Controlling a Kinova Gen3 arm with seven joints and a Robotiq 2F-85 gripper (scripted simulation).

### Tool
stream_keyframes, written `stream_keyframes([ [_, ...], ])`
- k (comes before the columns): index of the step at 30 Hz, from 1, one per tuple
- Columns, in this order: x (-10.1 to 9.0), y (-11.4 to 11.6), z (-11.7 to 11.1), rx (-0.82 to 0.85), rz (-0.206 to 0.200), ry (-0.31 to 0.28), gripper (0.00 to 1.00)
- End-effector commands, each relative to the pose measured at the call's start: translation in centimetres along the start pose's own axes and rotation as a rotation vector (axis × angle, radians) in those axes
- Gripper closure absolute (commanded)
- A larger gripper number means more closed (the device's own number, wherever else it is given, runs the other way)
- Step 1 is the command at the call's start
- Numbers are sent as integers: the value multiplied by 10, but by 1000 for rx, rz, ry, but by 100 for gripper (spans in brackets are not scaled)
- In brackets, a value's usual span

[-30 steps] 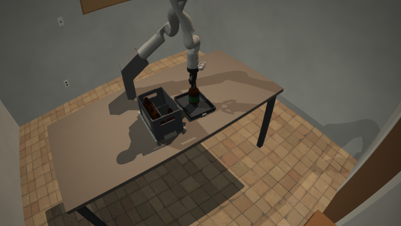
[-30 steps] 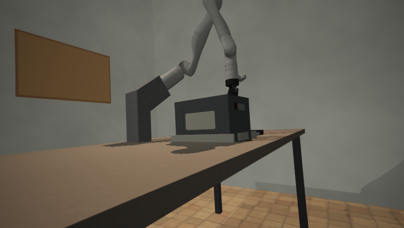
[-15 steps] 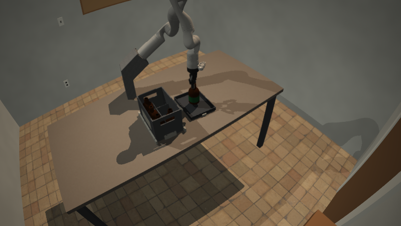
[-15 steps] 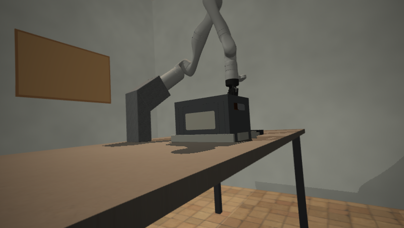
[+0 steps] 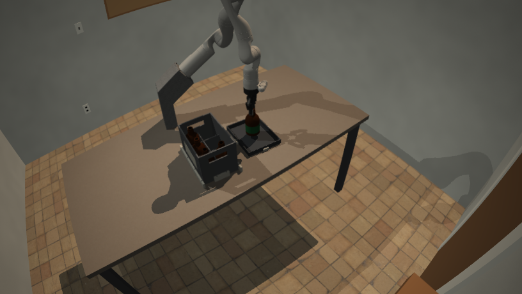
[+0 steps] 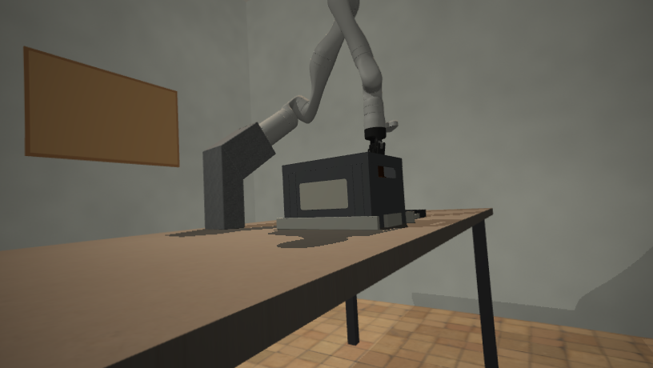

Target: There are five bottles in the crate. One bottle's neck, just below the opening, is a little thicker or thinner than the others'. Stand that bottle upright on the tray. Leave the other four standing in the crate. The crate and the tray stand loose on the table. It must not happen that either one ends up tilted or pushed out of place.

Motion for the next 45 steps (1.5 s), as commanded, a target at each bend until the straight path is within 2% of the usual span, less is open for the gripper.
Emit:
stream_keyframes([
  [1, 0, 0, 0, 0, 1, 0, 100],
  [45, 16, 0, 0, 0, 1, 0, 100],
])
Point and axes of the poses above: the point where the finger pads meet when closed, its own x axis out along the fingers, its own y axis across the jaws, z = x × y, the point moved 9 cm from there along -x, back along the fingers, and after that the axes turned 12 degrees about -x, right-handed, at the moved point
